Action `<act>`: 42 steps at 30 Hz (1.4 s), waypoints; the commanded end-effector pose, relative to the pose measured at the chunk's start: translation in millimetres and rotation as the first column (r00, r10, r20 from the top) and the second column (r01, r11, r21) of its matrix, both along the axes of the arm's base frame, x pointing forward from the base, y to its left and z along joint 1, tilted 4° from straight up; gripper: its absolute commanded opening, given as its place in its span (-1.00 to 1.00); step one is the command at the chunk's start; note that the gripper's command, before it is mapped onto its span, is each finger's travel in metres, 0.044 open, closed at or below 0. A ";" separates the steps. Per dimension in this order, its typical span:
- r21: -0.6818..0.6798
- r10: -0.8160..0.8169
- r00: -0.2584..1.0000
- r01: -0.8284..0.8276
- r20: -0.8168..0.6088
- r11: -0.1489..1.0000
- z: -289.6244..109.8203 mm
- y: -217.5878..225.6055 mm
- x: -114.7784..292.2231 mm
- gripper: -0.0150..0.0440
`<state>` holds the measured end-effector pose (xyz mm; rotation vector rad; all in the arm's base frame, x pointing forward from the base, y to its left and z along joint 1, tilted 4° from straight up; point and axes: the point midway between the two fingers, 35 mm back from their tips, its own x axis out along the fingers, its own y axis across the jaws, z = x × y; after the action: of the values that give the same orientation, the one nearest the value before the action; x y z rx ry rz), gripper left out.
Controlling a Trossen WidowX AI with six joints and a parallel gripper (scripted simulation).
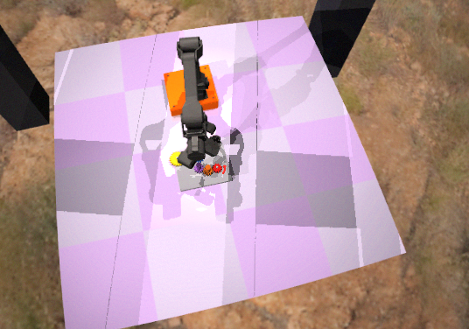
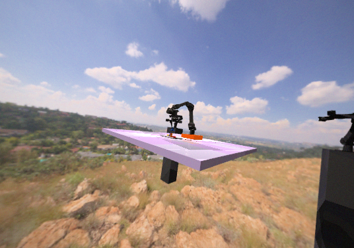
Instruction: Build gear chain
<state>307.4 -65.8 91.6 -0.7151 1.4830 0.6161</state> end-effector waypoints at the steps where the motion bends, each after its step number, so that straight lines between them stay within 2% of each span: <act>1: -0.005 0.004 1.000 -0.004 0.001 1.000 -2.9 -10.2 1.9 -0.49; 15: -0.010 0.010 1.000 -0.010 -0.001 1.000 -13.5 -43.6 1.9 -0.49; 28: -0.010 0.010 1.000 -0.010 -0.001 1.000 -11.9 -44.0 2.1 -0.49; 37: -0.010 0.152 0.988 -0.152 -0.011 0.988 -11.9 -43.9 2.1 -0.49; 42: -0.010 0.166 0.986 -0.166 -0.012 0.986 -11.9 -43.9 2.1 -0.49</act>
<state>309.2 -109.2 79.3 -0.8369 1.4500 0.7288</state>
